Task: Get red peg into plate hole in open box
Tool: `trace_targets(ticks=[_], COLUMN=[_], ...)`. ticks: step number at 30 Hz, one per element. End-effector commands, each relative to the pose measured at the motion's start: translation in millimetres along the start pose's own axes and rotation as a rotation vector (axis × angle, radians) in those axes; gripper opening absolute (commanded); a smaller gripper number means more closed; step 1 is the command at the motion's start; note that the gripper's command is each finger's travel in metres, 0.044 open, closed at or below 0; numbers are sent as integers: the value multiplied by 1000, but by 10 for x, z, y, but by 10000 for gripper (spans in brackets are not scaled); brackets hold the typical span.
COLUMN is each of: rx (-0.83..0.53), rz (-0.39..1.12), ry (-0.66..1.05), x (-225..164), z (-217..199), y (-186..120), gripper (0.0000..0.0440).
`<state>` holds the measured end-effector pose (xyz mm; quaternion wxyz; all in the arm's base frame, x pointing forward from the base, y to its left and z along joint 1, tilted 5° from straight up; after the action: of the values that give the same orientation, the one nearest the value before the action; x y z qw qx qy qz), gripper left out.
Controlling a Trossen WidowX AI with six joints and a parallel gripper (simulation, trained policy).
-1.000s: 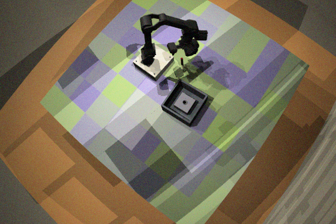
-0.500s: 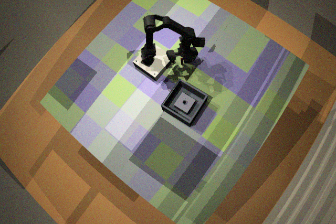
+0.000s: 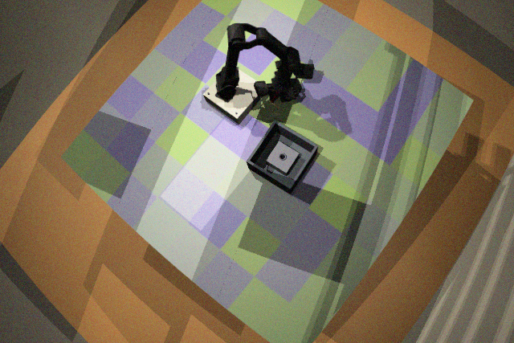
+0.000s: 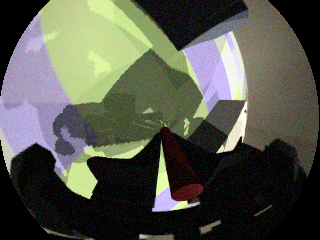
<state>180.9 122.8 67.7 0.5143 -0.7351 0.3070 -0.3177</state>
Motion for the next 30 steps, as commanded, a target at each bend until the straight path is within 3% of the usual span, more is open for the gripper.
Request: trace_targets(ticks=[1,20,30], rx=[-11,23,53], rz=[-32,-167,-199], ry=[9,94,236], x=[72,581,1008], z=[12,-132,-172], y=[-47,-803,-967], gripper=[0,0,0])
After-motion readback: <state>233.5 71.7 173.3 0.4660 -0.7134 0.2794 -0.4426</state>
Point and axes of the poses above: the point midway between the two fingers, 35 mm back from their tips, its own y axis out along the fingers, its own z axis across the jaws, x = y × z, the point moved 8 cm from there along -y, back along the fingers, and after that the axes turned 12 degrees about y, right-handed, at the moved point
